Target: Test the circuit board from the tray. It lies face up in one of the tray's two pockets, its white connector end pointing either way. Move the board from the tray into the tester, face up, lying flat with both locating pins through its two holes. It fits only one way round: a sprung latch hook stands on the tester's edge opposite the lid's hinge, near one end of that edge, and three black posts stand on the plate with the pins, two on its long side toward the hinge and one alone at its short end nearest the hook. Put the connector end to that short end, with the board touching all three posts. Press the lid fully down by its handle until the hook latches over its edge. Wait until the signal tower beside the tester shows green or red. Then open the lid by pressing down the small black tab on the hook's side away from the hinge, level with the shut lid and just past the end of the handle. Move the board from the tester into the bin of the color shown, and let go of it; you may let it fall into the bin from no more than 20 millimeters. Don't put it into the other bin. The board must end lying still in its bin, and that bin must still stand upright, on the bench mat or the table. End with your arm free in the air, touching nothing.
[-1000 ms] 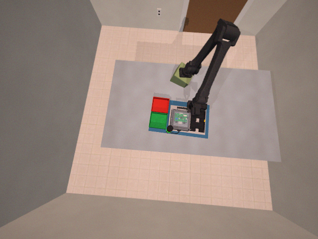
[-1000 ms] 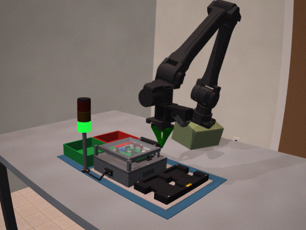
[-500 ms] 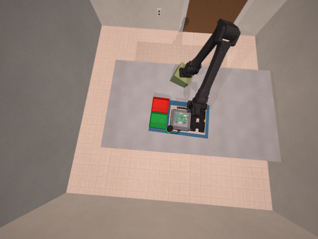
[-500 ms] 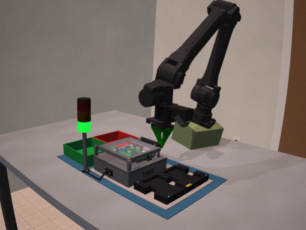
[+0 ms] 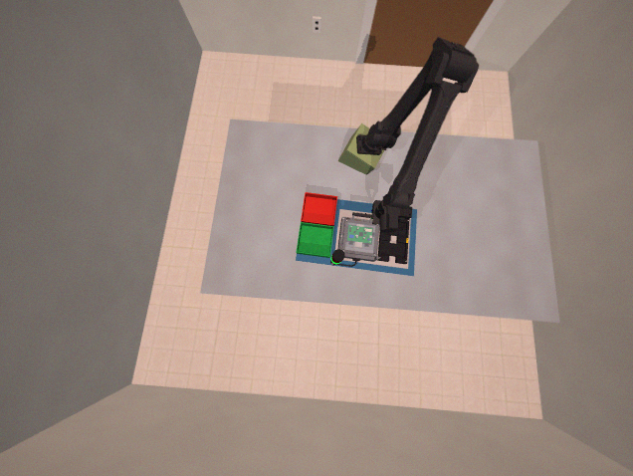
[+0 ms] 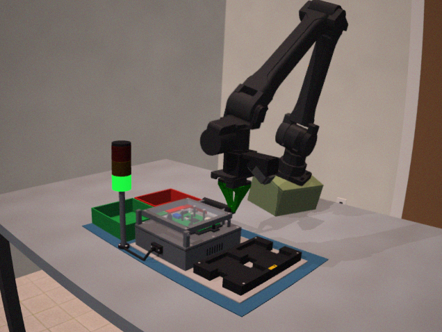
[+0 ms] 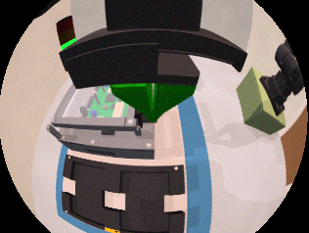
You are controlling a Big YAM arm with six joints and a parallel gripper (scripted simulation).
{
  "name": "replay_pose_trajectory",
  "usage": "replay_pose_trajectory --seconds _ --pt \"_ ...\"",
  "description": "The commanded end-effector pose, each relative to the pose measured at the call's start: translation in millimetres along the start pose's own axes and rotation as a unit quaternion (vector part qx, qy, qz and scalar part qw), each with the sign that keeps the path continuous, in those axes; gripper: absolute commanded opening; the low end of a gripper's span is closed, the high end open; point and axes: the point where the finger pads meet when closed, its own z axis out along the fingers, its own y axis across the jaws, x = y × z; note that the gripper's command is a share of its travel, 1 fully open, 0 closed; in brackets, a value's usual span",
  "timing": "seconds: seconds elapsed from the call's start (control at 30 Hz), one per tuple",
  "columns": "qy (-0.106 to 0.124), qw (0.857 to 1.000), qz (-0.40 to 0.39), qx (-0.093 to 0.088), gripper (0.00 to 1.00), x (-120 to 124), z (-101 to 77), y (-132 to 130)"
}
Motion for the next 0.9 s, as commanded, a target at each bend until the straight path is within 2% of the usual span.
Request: replay_pose_trajectory --seconds 0.0,0.23,0.87 --pt "-0.001 1.0 -0.001 0.011 0.0 -3.3 -2.1 -2.6" --pt "-0.001 1.0 0.0 0.004 0.0 -3.1 3.7 -0.6" --pt "-0.001 1.0 -0.001 0.001 0.0 -3.1 6.7 0.2"
